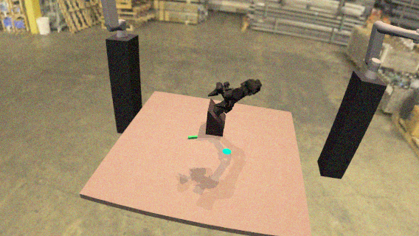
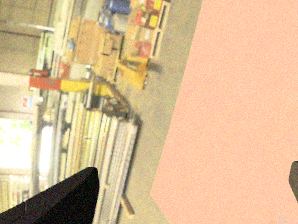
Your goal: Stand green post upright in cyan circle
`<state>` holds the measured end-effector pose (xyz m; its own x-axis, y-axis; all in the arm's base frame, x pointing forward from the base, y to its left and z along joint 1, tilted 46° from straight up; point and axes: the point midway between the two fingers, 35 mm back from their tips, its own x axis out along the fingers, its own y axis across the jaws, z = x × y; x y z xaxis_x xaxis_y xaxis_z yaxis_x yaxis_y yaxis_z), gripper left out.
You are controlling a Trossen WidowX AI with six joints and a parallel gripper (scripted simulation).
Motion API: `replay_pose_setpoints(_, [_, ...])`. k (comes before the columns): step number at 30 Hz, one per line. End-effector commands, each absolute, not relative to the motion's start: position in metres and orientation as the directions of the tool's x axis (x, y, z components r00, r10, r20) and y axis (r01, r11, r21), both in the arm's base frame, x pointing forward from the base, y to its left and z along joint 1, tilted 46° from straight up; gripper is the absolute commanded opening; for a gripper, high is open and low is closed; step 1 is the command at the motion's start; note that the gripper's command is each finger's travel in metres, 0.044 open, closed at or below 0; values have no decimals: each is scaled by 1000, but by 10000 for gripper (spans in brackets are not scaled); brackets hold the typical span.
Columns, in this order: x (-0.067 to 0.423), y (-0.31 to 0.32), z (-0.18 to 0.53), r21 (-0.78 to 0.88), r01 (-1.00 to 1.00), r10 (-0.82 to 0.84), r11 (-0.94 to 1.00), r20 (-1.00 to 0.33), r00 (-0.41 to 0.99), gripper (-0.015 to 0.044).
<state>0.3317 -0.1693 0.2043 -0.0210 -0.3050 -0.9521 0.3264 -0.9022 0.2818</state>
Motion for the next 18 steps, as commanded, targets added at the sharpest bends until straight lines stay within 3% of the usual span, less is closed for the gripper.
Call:
replay_pose_setpoints(1, [332, -170, 203, 277, 334, -301, -901, -953, -23, 374])
replay_pose_setpoints(7, [327, -178, 147, 95, 539, -175, -837, -980, -98, 233])
replay_pose_setpoints(18, [295, -182, 42, -226, 824, 109, -519, -974, -199, 233])
